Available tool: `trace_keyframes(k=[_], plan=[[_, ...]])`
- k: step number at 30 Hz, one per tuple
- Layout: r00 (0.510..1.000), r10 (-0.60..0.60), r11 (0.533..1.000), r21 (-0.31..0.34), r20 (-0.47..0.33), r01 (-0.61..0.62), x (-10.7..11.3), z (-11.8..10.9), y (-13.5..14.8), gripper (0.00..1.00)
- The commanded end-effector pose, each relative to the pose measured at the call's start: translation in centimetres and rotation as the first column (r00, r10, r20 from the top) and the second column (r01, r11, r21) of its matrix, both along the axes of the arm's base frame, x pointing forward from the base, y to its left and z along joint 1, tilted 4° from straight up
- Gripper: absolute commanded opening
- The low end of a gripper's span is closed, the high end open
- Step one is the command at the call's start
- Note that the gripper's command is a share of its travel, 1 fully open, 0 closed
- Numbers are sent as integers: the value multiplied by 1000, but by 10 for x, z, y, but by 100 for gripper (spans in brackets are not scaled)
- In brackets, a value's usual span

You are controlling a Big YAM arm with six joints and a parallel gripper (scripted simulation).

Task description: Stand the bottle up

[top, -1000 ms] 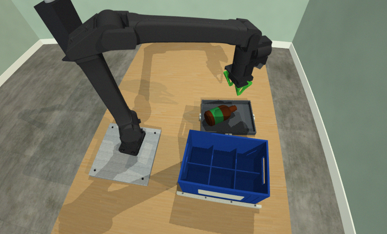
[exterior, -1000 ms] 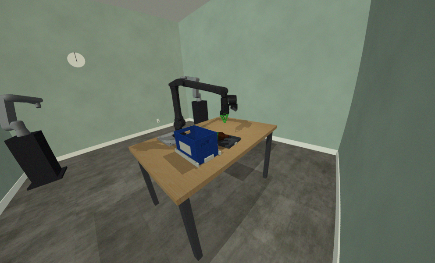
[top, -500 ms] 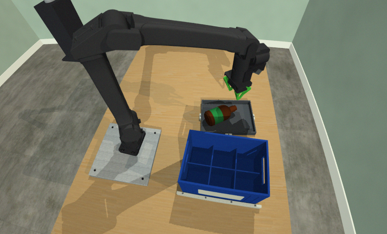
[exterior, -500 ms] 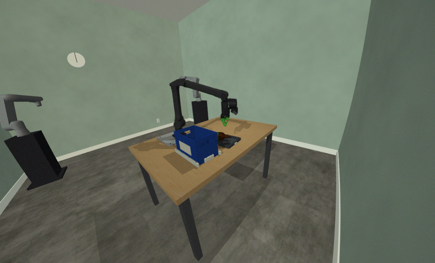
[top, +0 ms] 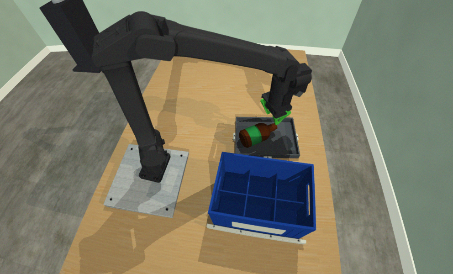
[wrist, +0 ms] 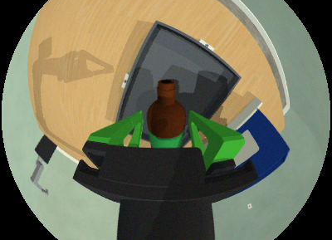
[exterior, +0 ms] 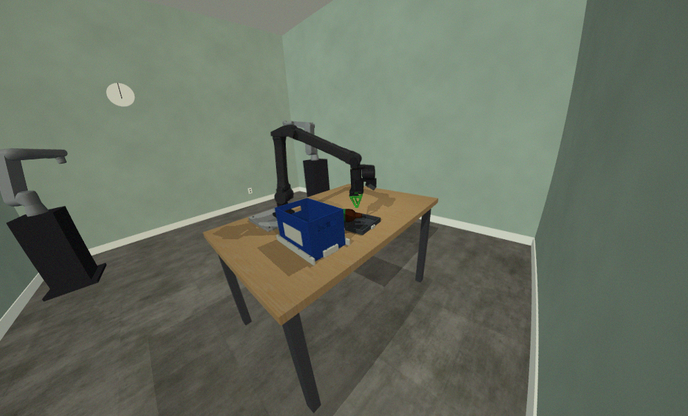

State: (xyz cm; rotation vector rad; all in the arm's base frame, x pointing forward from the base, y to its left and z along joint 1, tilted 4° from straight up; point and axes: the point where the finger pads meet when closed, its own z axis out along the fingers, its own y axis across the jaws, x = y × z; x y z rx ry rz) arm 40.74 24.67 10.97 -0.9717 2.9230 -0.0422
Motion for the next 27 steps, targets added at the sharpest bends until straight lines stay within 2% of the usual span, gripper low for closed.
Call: trace_keyframes(k=[1, 4, 7, 14, 18, 27], plan=[[1000, -1, 1000, -5, -4, 1, 4, -17, -5, 61], [1000, -1, 1000, -5, -4, 1, 4, -24, -5, 61], [1000, 0, 1000, 11, 22, -1, 5, -15, -3, 61], [1000, -1, 1000, -5, -5, 1, 5, -35, -5, 61], [1000, -1, 1000, 6, 15, 1, 4, -23, -5, 61], [1000, -1, 1000, 6, 13, 1, 4, -24, -5, 61]])
